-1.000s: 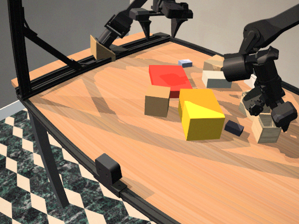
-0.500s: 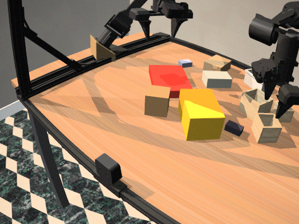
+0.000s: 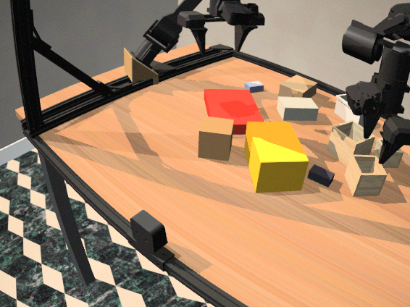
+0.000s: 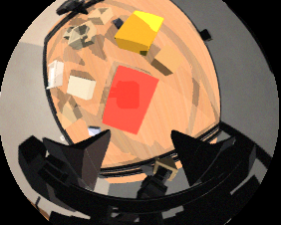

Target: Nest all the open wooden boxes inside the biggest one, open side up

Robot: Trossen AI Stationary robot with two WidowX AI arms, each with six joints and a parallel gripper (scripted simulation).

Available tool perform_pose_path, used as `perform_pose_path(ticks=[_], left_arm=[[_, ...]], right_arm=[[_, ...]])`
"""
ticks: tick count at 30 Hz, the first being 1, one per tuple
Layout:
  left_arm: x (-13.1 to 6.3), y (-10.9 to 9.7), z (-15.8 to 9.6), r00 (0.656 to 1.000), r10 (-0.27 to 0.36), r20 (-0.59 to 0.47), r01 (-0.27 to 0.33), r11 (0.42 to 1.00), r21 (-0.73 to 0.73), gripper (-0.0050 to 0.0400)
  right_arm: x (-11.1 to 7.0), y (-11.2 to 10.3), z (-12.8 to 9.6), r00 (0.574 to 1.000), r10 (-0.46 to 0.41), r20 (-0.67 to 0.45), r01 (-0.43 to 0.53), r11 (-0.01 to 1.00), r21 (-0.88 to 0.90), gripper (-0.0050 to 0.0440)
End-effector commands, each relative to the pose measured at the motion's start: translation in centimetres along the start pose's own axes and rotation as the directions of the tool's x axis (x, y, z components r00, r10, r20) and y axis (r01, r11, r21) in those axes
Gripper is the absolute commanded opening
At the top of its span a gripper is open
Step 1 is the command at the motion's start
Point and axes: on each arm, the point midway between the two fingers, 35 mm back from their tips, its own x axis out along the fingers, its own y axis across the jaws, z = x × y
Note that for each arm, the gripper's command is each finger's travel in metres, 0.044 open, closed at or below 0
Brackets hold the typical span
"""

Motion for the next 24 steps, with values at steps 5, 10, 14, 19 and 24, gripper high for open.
perform_pose_path(ticks=[5,10,14,19,24], left_arm=[[0.00,0.01,0.00,1.000,0.000,0.000,0.000,1.000,-0.003,0.0400],[0.00,0.01,0.00,1.000,0.000,0.000,0.000,1.000,-0.003,0.0400],[0.00,0.01,0.00,1.000,0.000,0.000,0.000,1.000,-0.003,0.0400],[0.00,0.01,0.00,1.000,0.000,0.000,0.000,1.000,-0.003,0.0400],[0.01,0.02,0.01,1.000,0.000,0.000,0.000,1.000,-0.002,0.0400]], right_arm=[[0.16,0.20,-0.03,1.000,0.005,-0.001,-0.005,1.000,-0.008,0.0400],[0.16,0.20,-0.03,1.000,0.005,-0.001,-0.005,1.000,-0.008,0.0400],[0.16,0.20,-0.03,1.000,0.005,-0.001,-0.005,1.000,-0.008,0.0400],[0.16,0.20,-0.03,1.000,0.005,-0.001,-0.005,1.000,-0.008,0.0400],[0.02,0.05,-0.02,1.000,0.001,0.000,-0.001,1.000,-0.002,0.0400]])
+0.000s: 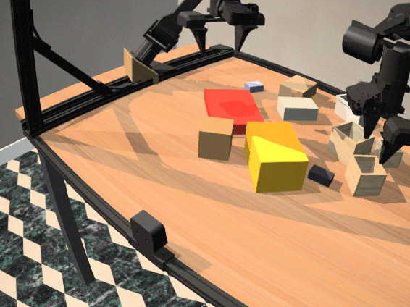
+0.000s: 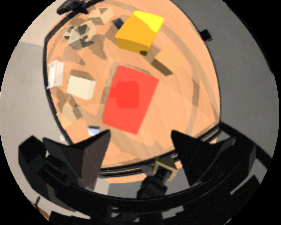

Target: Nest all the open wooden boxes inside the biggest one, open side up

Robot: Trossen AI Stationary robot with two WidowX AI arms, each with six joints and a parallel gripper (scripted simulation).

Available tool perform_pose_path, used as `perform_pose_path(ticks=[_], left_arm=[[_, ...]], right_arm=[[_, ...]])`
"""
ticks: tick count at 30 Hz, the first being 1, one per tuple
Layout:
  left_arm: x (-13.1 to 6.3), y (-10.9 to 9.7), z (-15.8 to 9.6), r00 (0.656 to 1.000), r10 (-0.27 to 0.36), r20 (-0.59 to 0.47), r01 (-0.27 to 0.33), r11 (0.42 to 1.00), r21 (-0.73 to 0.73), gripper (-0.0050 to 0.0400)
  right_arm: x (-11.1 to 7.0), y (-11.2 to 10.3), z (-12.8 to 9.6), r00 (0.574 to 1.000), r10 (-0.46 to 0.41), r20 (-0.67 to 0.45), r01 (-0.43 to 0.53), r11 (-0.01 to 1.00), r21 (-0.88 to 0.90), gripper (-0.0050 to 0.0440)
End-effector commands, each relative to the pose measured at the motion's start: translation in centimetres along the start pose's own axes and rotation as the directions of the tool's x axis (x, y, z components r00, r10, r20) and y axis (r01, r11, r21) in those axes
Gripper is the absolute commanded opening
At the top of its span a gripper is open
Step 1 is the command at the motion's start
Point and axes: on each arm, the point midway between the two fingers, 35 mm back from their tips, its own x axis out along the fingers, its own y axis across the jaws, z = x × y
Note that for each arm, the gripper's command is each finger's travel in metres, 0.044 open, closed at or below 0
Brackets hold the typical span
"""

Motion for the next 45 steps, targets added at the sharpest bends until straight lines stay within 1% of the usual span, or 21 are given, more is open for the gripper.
perform_pose_path(ticks=[1,17,20,22,24,26,29,31,33,35,38,41,43,45], left_arm=[[-0.01,-0.01,-0.01,1.000,0.000,0.000,0.000,1.000,0.001,0.0400],[-0.01,-0.01,-0.01,1.000,0.000,0.000,0.000,1.000,0.001,0.0400],[-0.01,-0.01,-0.01,1.000,0.000,0.000,0.000,1.000,0.001,0.0400],[-0.01,-0.01,-0.01,1.000,0.000,0.000,0.000,1.000,0.001,0.0400],[-0.01,-0.01,-0.01,1.000,0.000,0.000,0.000,1.000,0.001,0.0400],[-0.01,-0.01,-0.01,1.000,0.000,0.000,0.000,1.000,0.001,0.0400],[-0.01,-0.01,-0.01,1.000,0.000,0.000,0.000,1.000,0.001,0.0400],[-0.01,-0.01,-0.01,1.000,0.000,0.000,0.000,1.000,0.001,0.0400],[-0.01,-0.01,-0.01,1.000,0.000,0.000,0.000,1.000,0.001,0.0400],[-0.01,-0.01,-0.01,1.000,0.000,0.000,0.000,1.000,0.001,0.0400],[-0.01,-0.01,-0.01,1.000,0.000,0.000,0.000,1.000,0.001,0.0400],[-0.01,-0.01,-0.01,1.000,0.000,0.000,0.000,1.000,0.001,0.0400],[-0.01,-0.01,-0.01,1.000,0.000,0.000,0.000,1.000,0.001,0.0400],[-0.01,-0.01,-0.01,1.000,0.000,0.000,0.000,1.000,0.001,0.0400]], right_arm=[[0.01,0.00,0.00,1.000,0.000,0.000,0.000,1.000,0.000,0.0400],[0.00,0.00,0.00,1.000,0.000,0.000,0.000,1.000,0.014,0.0400],[0.00,0.01,0.00,1.000,0.000,0.000,0.000,0.996,0.092,0.0400],[0.01,0.02,0.00,1.000,0.001,0.000,-0.001,0.981,0.192,0.0400],[0.02,0.03,0.00,1.000,0.001,0.000,-0.001,0.945,0.326,0.0400],[0.03,0.05,-0.01,1.000,0.002,0.000,-0.001,0.880,0.474,0.0400],[0.05,0.07,-0.01,1.000,0.002,0.000,-0.001,0.766,0.643,0.0400],[0.05,0.07,-0.01,1.000,0.002,0.000,-0.001,0.766,0.643,0.0400],[0.06,0.08,-0.01,1.000,0.003,-0.001,-0.001,0.627,0.779,0.0400],[0.08,0.10,-0.01,1.000,0.003,-0.001,-0.001,0.521,0.854,0.0400],[0.09,0.12,-0.01,1.000,0.004,-0.001,-0.001,0.340,0.940,0.0400],[0.10,0.13,-0.01,1.000,0.005,-0.001,0.000,0.151,0.988,0.0400],[0.11,0.14,-0.02,1.000,0.005,-0.001,0.001,0.061,0.998,0.0400],[0.11,0.15,-0.02,1.000,0.005,-0.001,0.001,0.010,1.000,0.0400]])
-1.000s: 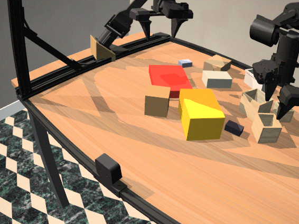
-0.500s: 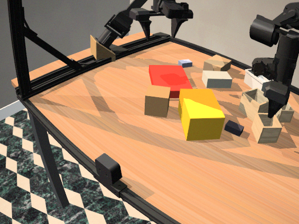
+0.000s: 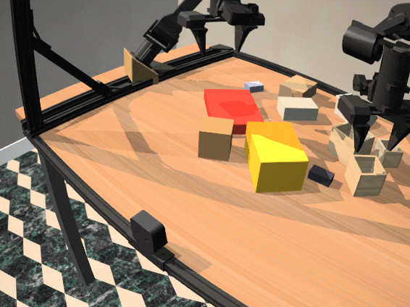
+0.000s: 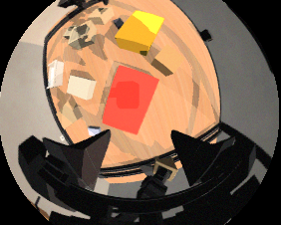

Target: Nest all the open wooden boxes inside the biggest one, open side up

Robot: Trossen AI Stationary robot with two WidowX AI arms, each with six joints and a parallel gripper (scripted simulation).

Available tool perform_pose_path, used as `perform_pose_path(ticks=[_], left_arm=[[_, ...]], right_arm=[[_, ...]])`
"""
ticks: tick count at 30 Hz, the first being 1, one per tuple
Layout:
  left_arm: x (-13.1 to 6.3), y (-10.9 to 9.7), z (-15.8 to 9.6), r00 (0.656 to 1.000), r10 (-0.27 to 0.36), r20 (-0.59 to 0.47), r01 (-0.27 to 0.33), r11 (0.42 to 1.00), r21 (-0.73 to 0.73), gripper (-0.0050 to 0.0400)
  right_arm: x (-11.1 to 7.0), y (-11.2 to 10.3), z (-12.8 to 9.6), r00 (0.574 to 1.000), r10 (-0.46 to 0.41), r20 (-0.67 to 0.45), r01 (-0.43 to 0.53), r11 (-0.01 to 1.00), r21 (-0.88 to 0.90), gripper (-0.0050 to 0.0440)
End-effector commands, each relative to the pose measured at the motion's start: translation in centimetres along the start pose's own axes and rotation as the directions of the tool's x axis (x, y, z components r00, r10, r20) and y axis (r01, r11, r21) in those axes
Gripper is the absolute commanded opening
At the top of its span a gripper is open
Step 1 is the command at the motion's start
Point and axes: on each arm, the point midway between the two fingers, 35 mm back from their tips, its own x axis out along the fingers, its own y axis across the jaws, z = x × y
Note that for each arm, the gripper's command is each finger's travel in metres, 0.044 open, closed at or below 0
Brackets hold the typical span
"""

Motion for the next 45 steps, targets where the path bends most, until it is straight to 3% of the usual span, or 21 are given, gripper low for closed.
perform_pose_path(ticks=[1,45], left_arm=[[0.0,0.0,0.0,1.000,0.000,0.000,0.000,1.000,0.001,0.0400],[0.0,0.0,0.0,1.000,0.000,0.000,0.000,1.000,0.001,0.0400]], right_arm=[[0.1,0.0,-0.1,1.000,-0.001,-0.006,0.002,0.995,0.099,0.0400],[4.8,0.0,-0.2,1.000,-0.001,-0.006,0.002,0.994,0.107,0.0400]])
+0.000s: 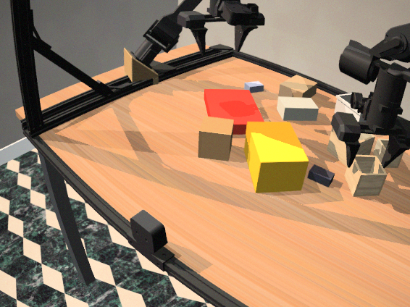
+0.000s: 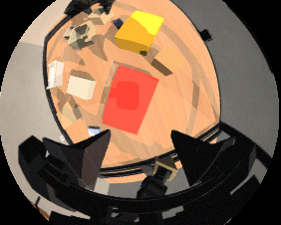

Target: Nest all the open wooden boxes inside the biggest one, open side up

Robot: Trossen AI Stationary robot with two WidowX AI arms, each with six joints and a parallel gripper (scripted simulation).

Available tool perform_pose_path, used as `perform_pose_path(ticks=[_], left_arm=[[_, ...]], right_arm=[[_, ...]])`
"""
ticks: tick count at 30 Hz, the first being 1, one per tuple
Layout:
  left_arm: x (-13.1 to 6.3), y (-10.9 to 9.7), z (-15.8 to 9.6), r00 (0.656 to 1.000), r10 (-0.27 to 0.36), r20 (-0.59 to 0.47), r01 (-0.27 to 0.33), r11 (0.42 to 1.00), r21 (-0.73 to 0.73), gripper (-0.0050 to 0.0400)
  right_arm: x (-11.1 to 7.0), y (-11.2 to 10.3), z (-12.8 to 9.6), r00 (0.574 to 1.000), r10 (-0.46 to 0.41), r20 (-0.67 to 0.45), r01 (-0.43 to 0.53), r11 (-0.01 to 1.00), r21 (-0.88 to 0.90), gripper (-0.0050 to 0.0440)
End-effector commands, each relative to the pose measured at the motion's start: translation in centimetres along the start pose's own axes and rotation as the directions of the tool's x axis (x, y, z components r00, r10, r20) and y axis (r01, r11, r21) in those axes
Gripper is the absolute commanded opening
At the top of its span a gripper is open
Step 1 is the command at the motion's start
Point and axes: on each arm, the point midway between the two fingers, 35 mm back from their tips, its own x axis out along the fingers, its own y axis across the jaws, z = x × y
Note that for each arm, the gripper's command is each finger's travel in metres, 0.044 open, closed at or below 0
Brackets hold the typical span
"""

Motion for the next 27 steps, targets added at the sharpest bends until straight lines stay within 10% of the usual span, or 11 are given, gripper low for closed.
perform_pose_path(ticks=[1,27], left_arm=[[-0.01,0.02,-0.01,1.000,0.000,0.000,0.000,1.000,0.000,0.0400],[-0.01,0.02,-0.01,1.000,0.000,0.000,0.000,1.000,0.000,0.0400]], right_arm=[[0.65,-0.31,-0.45,1.000,-0.013,-0.018,0.013,1.000,-0.006,0.0400],[0.65,-0.31,-0.45,1.000,-0.013,-0.018,0.013,1.000,-0.006,0.0273]])
